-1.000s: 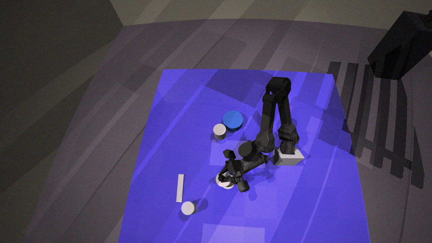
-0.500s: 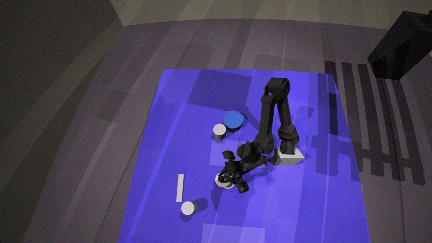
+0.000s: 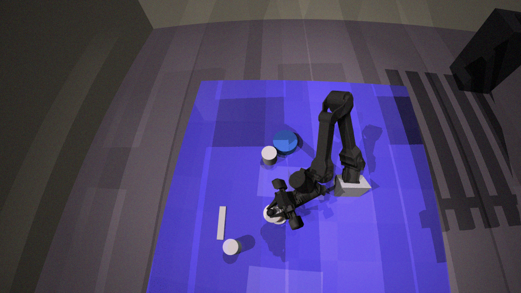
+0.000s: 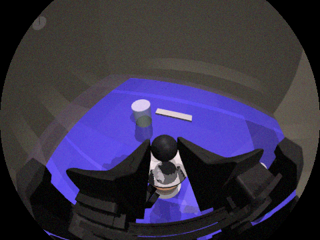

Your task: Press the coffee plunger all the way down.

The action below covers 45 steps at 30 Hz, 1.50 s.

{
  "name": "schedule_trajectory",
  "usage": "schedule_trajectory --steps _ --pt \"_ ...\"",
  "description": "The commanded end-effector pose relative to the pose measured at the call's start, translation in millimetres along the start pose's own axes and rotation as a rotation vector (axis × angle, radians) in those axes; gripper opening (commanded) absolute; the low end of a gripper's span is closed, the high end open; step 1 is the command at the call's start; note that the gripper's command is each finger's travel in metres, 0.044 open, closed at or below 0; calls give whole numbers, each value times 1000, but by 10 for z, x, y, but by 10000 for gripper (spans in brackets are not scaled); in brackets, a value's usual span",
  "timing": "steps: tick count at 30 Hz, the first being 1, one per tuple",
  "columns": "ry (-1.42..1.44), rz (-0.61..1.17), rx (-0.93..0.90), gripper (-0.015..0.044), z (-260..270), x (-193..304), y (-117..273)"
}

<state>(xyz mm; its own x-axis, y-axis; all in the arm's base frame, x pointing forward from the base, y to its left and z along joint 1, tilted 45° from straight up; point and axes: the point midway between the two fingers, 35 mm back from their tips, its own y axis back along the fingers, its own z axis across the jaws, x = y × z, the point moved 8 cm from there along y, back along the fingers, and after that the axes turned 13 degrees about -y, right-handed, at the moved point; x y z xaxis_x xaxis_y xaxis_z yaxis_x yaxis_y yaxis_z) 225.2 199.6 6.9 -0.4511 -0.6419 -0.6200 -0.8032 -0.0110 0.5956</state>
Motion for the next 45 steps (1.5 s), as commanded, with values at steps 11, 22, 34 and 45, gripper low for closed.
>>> schedule_trajectory --steps 11,22,34,45 --pt "7 19 5 119 -3 30 -39" --pt "3 4 2 119 7 -3 -17" --pt "3 4 2 434 7 -3 -17" --pt "2 20 3 440 80 -428 480"
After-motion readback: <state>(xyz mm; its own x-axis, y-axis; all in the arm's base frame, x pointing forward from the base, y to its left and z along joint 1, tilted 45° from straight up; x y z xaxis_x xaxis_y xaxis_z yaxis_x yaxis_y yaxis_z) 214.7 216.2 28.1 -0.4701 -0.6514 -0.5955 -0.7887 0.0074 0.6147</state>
